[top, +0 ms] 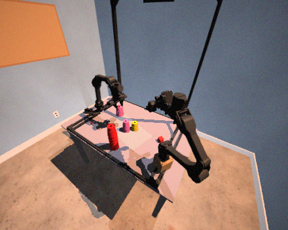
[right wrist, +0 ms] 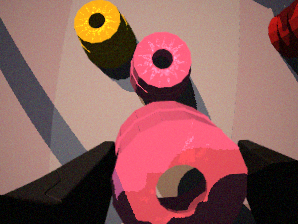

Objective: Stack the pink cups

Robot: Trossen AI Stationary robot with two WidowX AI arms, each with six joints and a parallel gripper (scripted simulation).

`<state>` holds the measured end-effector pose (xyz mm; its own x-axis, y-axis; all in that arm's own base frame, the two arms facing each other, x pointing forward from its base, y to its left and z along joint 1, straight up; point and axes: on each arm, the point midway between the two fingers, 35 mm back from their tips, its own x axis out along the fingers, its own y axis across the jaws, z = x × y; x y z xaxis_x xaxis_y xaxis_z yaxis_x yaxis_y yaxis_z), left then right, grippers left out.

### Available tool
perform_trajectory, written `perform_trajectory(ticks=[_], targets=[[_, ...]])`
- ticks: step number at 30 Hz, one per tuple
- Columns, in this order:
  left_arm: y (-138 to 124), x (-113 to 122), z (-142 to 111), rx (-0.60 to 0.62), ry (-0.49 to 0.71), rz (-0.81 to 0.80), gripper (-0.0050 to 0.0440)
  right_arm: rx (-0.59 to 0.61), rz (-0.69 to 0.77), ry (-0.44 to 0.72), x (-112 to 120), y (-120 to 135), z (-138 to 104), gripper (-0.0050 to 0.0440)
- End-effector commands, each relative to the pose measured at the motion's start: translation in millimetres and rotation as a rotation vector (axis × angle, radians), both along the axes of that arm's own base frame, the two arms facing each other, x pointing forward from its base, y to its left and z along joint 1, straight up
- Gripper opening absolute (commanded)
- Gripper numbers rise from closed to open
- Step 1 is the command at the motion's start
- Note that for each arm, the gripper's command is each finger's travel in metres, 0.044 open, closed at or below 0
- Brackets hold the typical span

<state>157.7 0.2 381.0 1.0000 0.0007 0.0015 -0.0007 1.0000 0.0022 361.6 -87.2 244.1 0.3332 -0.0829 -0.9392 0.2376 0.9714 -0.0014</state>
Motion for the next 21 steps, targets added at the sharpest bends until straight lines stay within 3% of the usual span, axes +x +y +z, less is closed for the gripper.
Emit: perform_trajectory(ticks=[1,21], targets=[[-0.2,-0.4,-0.3,-0.002,0.001,-0.001,0.0,0.002,0.005,0.001,-3.1,1.4,-6.3,0.0],[-0.2,-0.4,-0.3,-0.002,0.001,-0.001,0.0,0.002,0.005,0.001,3.5,-0.2,-53.2,0.0]])
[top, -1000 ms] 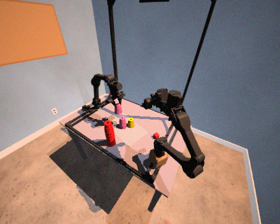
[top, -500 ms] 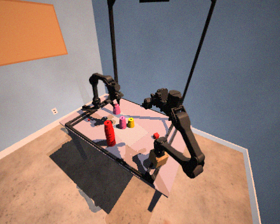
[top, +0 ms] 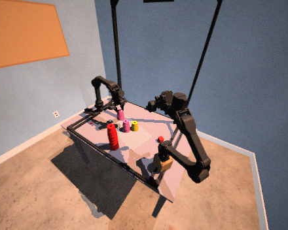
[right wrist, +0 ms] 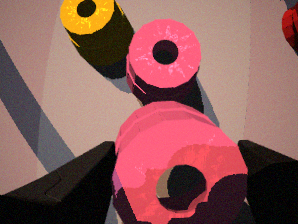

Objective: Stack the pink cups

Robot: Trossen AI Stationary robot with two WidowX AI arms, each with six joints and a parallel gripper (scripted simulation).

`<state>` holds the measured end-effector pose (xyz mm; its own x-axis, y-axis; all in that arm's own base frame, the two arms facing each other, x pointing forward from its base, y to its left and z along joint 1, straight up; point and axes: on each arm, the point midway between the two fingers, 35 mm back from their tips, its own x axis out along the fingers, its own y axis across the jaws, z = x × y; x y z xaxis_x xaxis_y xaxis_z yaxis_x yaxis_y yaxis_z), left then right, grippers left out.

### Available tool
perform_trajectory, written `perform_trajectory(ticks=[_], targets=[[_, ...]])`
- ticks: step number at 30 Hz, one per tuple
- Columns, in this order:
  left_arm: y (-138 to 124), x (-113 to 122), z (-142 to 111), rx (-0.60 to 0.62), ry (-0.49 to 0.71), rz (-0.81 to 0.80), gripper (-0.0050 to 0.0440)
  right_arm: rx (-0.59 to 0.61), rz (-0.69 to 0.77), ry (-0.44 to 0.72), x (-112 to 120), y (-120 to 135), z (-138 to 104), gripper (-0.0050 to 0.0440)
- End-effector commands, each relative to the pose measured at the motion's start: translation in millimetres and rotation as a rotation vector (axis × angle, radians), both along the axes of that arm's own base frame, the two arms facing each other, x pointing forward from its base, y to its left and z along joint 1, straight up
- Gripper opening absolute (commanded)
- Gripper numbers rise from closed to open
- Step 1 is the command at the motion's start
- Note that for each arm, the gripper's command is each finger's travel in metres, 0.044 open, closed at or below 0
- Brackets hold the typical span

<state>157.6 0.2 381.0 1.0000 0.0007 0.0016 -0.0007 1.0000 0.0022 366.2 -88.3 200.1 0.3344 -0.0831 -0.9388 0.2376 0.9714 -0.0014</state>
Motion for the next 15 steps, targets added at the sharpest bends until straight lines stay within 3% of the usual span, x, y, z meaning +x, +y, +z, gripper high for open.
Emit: perform_trajectory(ticks=[1,15], targets=[[-0.2,-0.3,-0.3,-0.002,0.002,-0.001,0.0,0.002,0.005,0.002,-1.0,0.9,-11.8,0.0],[-0.2,-0.3,-0.3,-0.002,0.002,-0.001,0.0,0.002,0.005,0.002,-2.0,1.1,-43.8,0.0]])
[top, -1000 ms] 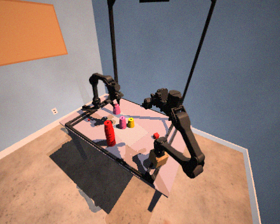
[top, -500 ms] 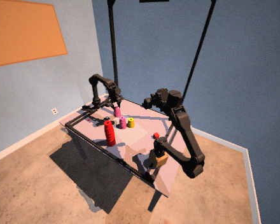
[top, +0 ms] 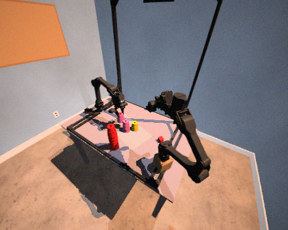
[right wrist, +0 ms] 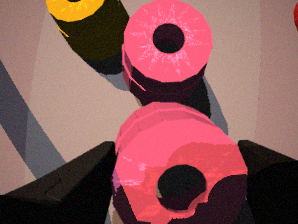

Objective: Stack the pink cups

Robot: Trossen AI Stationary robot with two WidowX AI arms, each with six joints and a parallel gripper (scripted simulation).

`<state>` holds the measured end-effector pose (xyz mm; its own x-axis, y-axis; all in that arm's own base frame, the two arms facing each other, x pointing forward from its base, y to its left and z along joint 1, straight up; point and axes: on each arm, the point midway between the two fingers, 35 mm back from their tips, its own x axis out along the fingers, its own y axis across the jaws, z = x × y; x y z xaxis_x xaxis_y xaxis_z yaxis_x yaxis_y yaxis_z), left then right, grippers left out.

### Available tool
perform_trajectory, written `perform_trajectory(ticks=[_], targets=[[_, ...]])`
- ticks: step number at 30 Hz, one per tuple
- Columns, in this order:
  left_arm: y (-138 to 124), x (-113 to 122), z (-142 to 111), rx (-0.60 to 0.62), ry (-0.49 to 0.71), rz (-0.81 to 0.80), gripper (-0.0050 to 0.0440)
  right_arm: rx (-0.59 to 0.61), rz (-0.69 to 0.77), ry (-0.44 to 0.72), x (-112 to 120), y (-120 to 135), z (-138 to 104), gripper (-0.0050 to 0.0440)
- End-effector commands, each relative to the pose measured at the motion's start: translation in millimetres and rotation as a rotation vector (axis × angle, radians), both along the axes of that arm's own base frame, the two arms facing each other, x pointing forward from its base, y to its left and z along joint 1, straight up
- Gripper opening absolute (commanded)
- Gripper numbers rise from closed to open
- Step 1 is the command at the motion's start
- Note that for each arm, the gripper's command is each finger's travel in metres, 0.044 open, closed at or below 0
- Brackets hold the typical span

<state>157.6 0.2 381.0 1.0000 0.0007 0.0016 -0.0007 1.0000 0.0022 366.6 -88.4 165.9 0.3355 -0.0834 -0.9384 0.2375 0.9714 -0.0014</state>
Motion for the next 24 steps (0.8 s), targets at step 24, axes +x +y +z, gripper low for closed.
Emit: perform_trajectory(ticks=[24], targets=[[-0.2,-0.3,-0.3,-0.002,0.002,-0.001,0.0,0.002,0.005,0.003,-9.5,2.9,-53.1,0.0]])
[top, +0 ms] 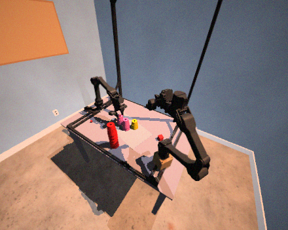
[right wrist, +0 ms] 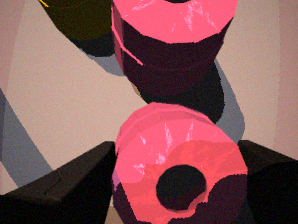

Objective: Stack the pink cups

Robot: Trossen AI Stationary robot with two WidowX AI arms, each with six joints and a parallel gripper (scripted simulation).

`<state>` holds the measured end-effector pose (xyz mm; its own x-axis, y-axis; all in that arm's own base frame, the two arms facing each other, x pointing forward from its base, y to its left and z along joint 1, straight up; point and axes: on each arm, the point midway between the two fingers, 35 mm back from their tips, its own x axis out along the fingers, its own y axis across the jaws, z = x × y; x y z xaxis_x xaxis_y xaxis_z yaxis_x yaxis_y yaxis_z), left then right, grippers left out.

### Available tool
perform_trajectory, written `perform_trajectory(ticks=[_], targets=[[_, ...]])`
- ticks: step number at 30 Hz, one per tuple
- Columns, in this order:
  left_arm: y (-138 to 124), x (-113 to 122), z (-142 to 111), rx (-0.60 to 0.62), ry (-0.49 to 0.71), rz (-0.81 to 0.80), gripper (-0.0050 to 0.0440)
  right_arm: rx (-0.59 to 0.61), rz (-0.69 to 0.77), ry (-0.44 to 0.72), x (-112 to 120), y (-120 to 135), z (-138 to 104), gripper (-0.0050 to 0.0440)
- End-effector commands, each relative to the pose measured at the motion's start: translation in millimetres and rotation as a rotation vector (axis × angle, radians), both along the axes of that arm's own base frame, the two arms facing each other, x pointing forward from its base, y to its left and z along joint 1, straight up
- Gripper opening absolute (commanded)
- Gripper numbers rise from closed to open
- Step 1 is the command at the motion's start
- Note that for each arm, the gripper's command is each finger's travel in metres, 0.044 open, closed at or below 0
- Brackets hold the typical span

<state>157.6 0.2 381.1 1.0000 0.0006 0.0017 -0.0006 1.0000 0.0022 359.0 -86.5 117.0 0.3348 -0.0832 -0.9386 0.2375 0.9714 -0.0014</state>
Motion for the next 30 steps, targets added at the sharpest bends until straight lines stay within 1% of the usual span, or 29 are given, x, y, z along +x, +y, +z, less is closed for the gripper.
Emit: perform_trajectory(ticks=[1,21,30], targets=[[-0.2,-0.3,-0.3,-0.002,0.002,-0.001,0.0,0.002,0.005,0.003,-1.9,1.1,-5.7,0.0],[-0.2,-0.3,-0.3,-0.002,0.002,-0.001,0.0,0.002,0.005,0.003,-3.9,1.6,-34.2,0.0],[-0.2,-0.3,-0.3,-0.002,0.002,-0.001,0.0,0.002,0.005,0.003,-4.0,1.6,-35.2,0.0]])
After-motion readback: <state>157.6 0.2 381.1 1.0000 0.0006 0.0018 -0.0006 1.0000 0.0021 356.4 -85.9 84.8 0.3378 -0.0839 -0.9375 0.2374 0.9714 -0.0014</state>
